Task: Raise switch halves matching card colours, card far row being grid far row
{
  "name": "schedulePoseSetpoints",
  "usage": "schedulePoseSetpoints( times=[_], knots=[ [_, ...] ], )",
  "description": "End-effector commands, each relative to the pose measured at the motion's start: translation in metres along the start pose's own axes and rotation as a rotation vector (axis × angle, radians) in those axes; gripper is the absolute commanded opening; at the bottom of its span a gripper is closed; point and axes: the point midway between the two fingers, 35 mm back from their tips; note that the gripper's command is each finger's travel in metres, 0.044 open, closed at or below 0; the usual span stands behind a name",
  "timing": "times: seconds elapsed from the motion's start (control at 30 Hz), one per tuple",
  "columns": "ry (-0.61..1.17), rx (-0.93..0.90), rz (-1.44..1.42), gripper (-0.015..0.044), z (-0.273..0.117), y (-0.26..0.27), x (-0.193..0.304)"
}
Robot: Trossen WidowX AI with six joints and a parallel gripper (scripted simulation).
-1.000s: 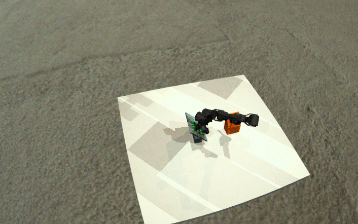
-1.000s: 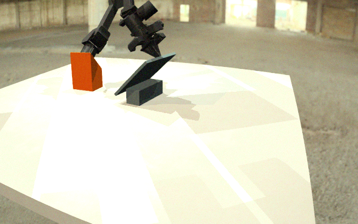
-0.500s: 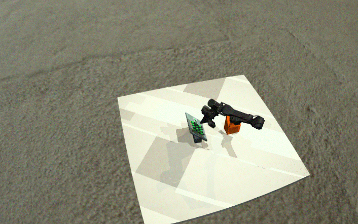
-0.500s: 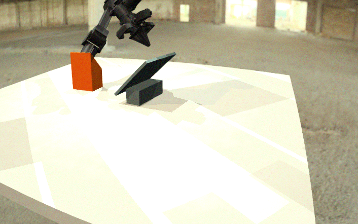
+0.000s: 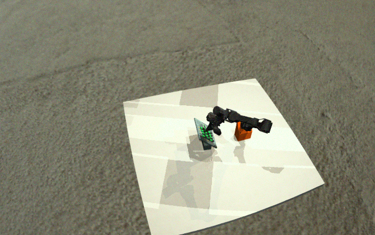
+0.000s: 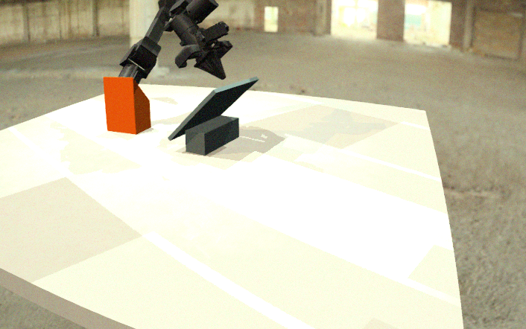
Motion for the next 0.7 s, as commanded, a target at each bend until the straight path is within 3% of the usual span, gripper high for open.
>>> schedulePoseSetpoints(
  times=[0.0, 0.67],
  knots=[
    [0.005, 0.002, 0.005, 0.0000, 0.009, 0.000, 0.001],
    [0.005, 0.001, 0.005, 0.0000, 0.024, 0.000, 0.001]
  ],
)
Point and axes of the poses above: the point midway between the two fingers, 35 mm back from their tips, its own z axis out along the fingers, its own y axis across the jaws, x = y × z, and after that the axes turned 11 degrees about z, right-handed
